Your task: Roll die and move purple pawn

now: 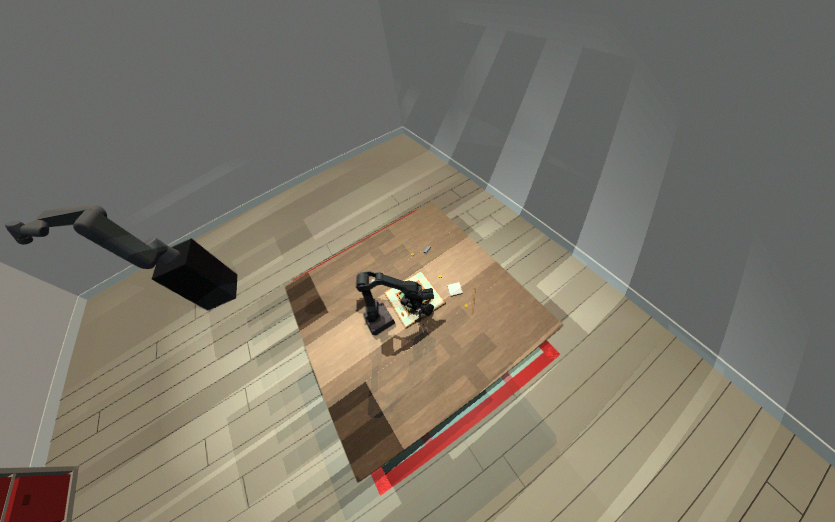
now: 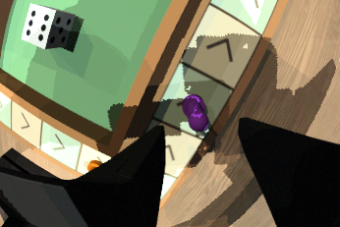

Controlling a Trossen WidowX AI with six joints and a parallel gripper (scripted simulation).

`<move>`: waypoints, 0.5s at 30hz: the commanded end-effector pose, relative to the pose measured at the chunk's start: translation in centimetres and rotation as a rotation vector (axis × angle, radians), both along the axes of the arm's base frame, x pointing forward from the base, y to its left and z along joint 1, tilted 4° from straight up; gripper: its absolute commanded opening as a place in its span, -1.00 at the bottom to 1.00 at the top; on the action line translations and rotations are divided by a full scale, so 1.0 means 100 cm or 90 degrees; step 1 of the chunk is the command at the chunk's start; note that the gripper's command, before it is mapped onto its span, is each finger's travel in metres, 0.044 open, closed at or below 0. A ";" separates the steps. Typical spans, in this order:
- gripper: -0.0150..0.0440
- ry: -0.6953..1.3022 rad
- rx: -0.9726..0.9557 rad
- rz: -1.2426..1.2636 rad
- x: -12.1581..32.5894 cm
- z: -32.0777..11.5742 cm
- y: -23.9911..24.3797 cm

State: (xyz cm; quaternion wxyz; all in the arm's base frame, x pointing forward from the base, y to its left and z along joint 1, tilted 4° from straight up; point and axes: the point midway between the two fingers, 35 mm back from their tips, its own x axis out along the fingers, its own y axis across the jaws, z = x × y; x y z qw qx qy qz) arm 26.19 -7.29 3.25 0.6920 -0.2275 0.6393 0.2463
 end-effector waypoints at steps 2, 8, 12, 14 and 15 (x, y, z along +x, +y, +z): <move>0.19 -0.002 0.003 0.002 0.001 -0.009 0.001; 0.19 -0.002 0.003 0.002 0.001 -0.018 0.002; 0.19 -0.002 0.003 0.002 0.001 -0.025 0.002; 0.19 -0.002 0.003 0.002 0.001 -0.027 0.003; 0.19 -0.002 0.003 0.002 0.001 -0.028 0.003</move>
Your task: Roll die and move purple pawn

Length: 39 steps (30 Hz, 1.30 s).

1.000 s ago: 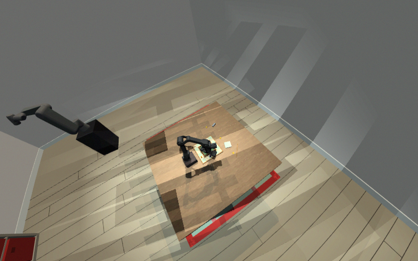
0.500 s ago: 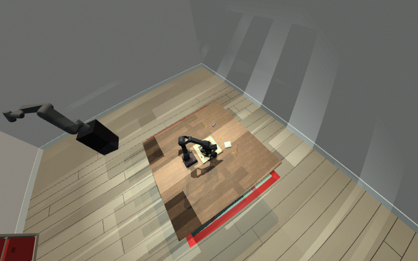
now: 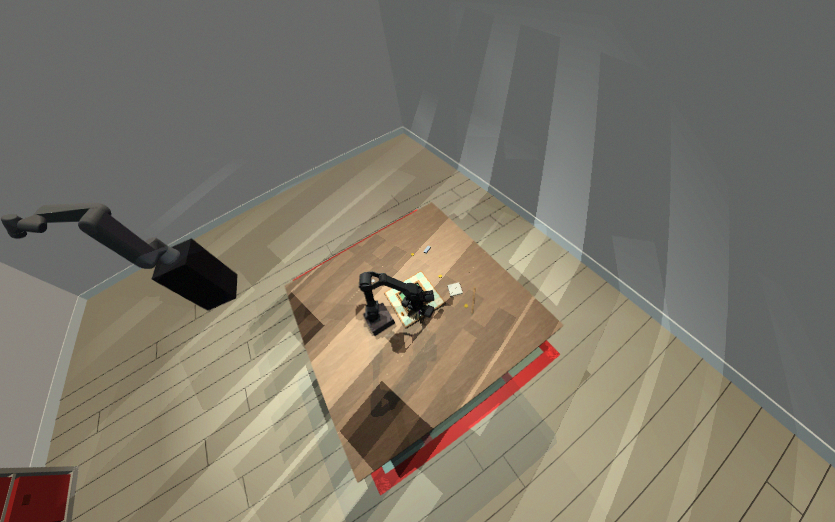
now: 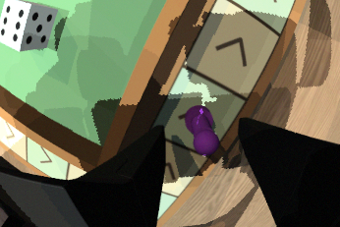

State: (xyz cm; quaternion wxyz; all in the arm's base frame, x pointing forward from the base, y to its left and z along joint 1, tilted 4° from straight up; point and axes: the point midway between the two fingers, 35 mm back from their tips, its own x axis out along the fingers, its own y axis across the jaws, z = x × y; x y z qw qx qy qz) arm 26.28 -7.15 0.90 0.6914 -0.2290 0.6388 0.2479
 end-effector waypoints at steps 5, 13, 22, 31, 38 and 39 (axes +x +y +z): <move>-0.17 -0.002 0.003 -0.001 0.000 -0.005 0.001; -0.48 -0.002 0.003 -0.001 0.000 -0.005 0.001; -0.49 -0.002 0.002 -0.001 0.004 0.029 -0.002; -0.49 -0.002 0.002 -0.001 0.000 0.087 -0.004; -0.49 -0.002 0.002 -0.001 -0.009 0.122 -0.002; -0.49 -0.002 0.002 -0.001 -0.009 0.122 -0.002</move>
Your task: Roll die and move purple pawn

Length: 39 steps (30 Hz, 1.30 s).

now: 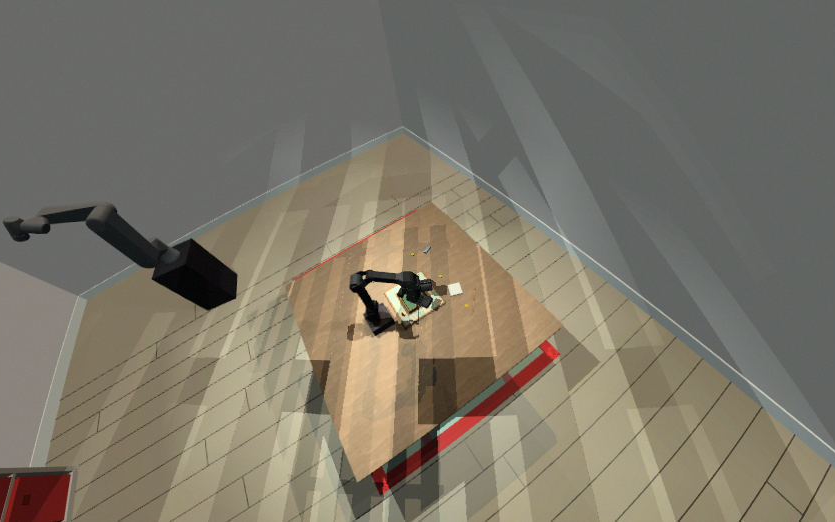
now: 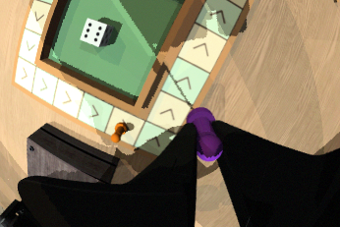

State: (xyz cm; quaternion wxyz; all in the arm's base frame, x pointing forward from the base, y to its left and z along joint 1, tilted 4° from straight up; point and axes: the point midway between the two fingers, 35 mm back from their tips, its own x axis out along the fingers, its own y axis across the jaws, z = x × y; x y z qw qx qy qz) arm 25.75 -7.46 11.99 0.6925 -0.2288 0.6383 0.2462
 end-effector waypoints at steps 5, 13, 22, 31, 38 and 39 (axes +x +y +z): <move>-0.49 0.000 0.002 0.006 0.000 0.011 0.003; -0.49 -0.004 -0.006 0.034 0.025 0.004 0.022; -0.49 -0.018 -0.007 0.041 0.062 -0.007 0.056; -0.49 -0.010 -0.006 0.017 0.092 -0.025 0.102; -0.49 -0.007 0.009 0.003 0.114 -0.042 0.146; -0.49 -0.007 0.010 0.002 0.116 -0.044 0.152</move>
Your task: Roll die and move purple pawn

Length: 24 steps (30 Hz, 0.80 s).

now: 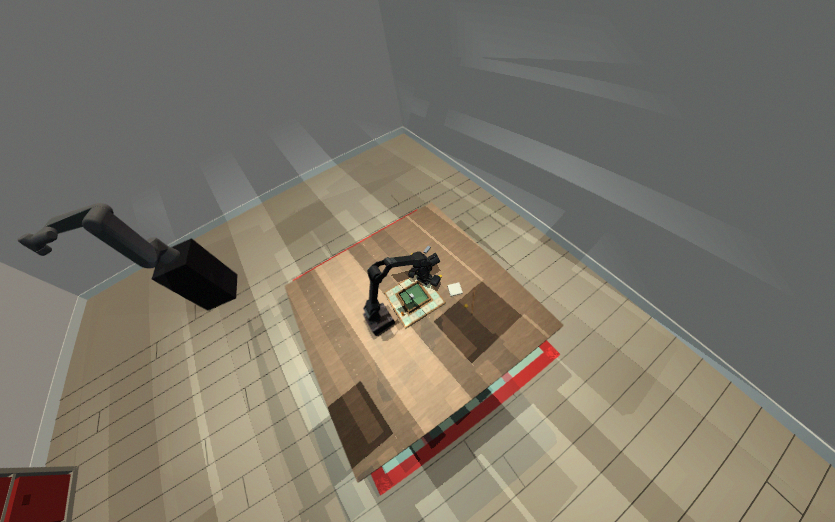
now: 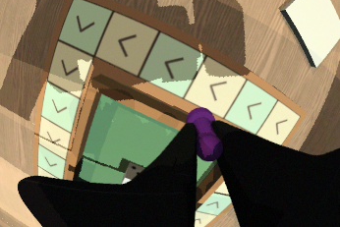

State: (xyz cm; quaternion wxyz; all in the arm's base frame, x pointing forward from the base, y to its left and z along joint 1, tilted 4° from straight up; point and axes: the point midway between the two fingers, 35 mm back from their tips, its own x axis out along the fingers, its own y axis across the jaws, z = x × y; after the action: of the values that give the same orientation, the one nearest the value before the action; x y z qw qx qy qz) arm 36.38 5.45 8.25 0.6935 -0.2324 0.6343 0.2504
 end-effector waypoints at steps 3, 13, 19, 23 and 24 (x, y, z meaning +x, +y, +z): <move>-0.49 -0.002 0.010 -0.007 0.011 -0.009 0.027; -0.49 -0.002 0.010 -0.007 0.014 -0.039 0.029; -0.49 -0.002 0.010 -0.007 0.014 -0.044 0.029; -0.49 -0.002 0.010 -0.007 0.014 -0.047 0.030; -0.49 -0.002 0.010 -0.007 0.014 -0.049 0.030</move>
State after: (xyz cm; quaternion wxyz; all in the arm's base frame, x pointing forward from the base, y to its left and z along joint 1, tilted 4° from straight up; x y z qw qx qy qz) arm 37.82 8.30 3.81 0.6972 -0.2264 0.6323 0.2507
